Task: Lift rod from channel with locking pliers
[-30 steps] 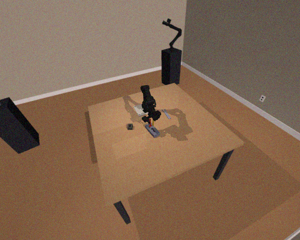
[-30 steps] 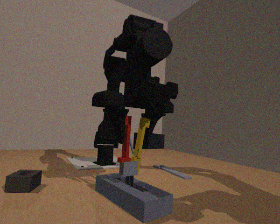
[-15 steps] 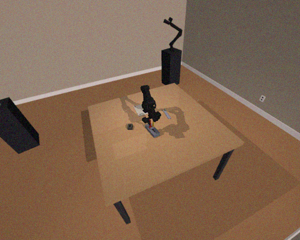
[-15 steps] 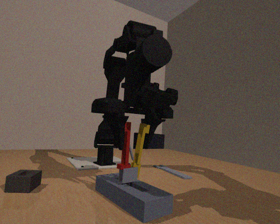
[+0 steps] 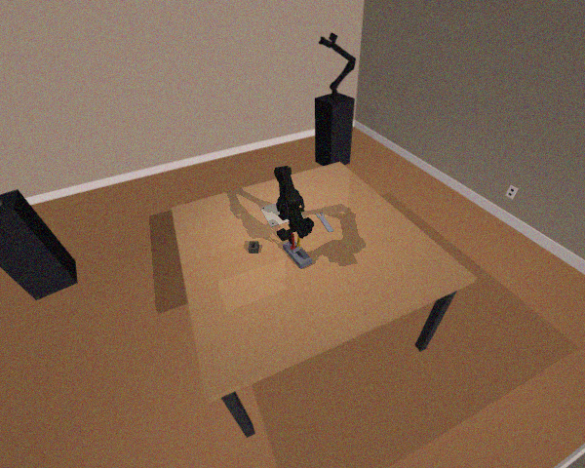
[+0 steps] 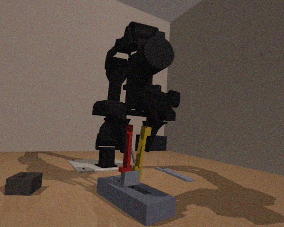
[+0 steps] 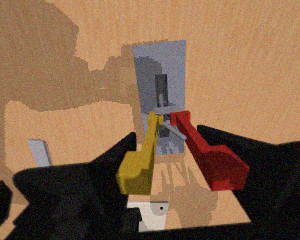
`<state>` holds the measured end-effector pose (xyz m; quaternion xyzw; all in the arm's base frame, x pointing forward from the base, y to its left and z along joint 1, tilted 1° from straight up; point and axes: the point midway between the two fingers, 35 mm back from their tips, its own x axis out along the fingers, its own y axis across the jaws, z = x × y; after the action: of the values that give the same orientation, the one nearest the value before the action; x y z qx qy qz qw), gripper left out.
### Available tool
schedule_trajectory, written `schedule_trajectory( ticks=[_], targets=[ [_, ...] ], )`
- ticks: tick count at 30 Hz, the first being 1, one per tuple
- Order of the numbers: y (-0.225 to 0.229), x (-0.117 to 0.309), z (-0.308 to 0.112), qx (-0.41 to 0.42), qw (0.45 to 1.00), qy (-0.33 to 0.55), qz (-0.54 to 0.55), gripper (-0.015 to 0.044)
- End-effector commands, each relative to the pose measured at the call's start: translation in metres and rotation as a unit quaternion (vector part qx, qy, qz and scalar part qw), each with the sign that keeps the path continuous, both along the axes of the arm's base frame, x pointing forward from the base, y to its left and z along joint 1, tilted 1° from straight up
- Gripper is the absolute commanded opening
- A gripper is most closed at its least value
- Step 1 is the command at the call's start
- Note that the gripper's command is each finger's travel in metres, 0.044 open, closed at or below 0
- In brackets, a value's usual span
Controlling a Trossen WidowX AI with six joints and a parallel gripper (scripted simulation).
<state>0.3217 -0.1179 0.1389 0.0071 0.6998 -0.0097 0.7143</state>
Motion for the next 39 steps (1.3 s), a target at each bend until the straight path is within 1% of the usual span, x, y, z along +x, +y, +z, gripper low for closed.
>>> schedule_trajectory(
  ticks=[1,39],
  targets=[
    [-0.0005,0.0005,-0.0001,0.0,1.0,-0.001,0.0,0.0302],
    [-0.0047,0.0003,0.0,0.0,1.0,-0.001,0.0,0.0251]
  ],
)
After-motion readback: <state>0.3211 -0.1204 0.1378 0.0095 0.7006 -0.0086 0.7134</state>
